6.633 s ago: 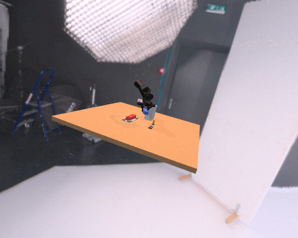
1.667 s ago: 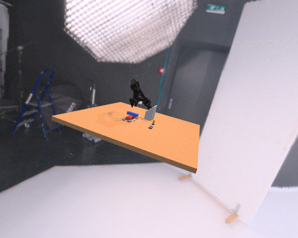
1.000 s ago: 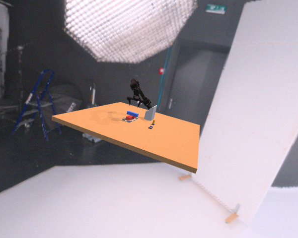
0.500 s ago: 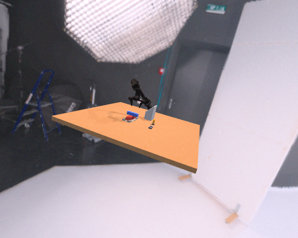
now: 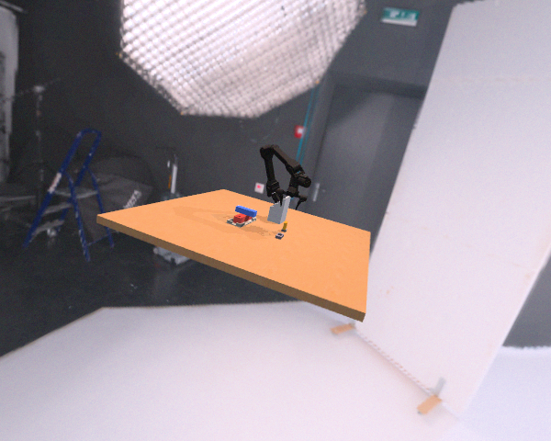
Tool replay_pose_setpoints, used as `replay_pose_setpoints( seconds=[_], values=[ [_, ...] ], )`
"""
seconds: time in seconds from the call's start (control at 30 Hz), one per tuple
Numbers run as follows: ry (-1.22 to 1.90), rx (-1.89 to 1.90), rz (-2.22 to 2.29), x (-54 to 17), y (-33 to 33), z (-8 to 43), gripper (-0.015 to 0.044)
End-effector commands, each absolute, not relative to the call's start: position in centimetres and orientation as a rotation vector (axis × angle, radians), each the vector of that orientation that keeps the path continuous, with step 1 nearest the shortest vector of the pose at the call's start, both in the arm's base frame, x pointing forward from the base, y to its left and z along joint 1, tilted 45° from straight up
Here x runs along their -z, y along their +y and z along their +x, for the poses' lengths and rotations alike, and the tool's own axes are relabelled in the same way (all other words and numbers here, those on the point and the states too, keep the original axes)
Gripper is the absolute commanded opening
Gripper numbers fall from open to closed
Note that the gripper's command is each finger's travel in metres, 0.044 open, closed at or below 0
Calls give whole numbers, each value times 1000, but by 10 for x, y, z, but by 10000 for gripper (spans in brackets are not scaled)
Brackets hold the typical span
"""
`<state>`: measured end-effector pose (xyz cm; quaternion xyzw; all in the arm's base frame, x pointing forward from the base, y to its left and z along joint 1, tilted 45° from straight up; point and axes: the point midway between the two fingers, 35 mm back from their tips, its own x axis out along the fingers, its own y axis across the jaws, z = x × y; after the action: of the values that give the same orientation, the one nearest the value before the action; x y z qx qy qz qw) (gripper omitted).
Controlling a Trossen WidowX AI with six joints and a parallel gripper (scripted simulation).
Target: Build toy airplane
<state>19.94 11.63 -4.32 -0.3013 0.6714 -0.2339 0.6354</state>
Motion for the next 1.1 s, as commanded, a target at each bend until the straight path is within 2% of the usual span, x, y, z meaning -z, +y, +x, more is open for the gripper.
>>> replay_pose_setpoints(
  seconds=[0.0, 0.23, 1.07],
  values=[
    [1528, 555, -661, 49, 119, 197, 440],
    [1527, 557, -662, 89, 79, 196, 440],
    [1526, 557, -663, 117, 52, 197, 440]
  ],
)
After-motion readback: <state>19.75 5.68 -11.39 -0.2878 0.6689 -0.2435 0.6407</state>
